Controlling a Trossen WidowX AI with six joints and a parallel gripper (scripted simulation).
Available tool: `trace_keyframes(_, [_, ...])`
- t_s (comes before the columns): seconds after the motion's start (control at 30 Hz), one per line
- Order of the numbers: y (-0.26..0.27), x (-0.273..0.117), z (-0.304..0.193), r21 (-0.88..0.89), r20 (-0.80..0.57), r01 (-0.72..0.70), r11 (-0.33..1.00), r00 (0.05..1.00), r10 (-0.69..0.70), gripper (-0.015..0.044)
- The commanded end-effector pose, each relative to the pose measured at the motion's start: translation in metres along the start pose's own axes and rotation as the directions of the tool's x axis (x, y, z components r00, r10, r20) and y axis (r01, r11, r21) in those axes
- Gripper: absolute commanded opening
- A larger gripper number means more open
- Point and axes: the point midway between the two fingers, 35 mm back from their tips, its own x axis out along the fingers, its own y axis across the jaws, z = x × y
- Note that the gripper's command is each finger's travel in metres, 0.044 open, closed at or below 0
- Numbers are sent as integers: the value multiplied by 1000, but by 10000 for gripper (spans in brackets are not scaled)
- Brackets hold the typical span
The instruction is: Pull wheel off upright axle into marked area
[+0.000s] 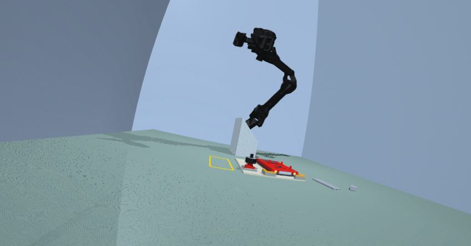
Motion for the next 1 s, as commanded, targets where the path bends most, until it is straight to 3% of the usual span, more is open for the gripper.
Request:
trace_keyframes(0.0, [22,20,-31,-42,-130,-57,997,990,52,300])
trace_keyframes(0.3, [65,47,-112,-97,-417,-181,979,900,126,300])
trace_keyframes(0.4, [83,53,-147,-107,-535,-256,961,830,161,300])
trace_keyframes(0.7, [133,47,-251,-46,-827,-470,881,513,231,300])
trace_keyframes(0.97, [166,18,-329,89,-955,-597,797,176,238,300])
